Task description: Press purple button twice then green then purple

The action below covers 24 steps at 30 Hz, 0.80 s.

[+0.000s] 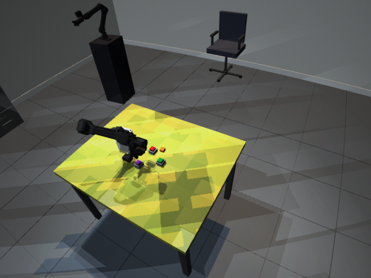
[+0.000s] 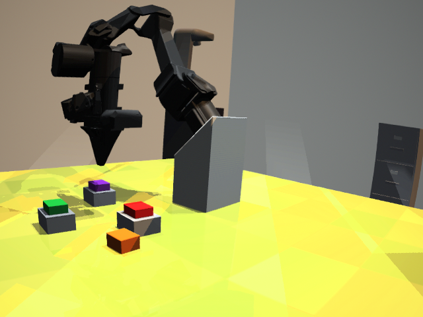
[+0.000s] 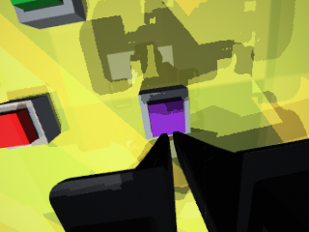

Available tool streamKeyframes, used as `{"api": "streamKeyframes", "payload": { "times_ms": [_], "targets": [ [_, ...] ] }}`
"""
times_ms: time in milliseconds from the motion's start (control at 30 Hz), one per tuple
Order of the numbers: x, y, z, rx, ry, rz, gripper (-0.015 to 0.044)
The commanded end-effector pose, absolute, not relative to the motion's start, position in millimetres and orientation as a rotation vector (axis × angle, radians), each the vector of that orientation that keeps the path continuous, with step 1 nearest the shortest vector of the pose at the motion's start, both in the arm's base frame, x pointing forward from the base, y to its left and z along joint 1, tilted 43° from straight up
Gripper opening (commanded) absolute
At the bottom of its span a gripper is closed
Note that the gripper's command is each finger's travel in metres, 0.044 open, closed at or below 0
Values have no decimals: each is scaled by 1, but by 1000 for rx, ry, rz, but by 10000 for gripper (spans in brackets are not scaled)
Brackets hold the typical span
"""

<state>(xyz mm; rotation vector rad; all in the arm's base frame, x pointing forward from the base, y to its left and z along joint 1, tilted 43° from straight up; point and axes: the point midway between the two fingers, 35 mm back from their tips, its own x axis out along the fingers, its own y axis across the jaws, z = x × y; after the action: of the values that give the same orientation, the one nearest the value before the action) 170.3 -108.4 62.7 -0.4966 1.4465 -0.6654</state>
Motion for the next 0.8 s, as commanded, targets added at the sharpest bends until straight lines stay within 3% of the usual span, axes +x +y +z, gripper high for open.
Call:
{"api": "streamKeyframes", "payload": {
  "times_ms": [0, 333, 767],
  "targets": [
    [173, -83, 90, -493, 1433, -665, 20],
    [178, -69, 105, -496, 1432, -668, 20],
    [303, -18, 59, -491, 1425, -667, 20]
  ]
}}
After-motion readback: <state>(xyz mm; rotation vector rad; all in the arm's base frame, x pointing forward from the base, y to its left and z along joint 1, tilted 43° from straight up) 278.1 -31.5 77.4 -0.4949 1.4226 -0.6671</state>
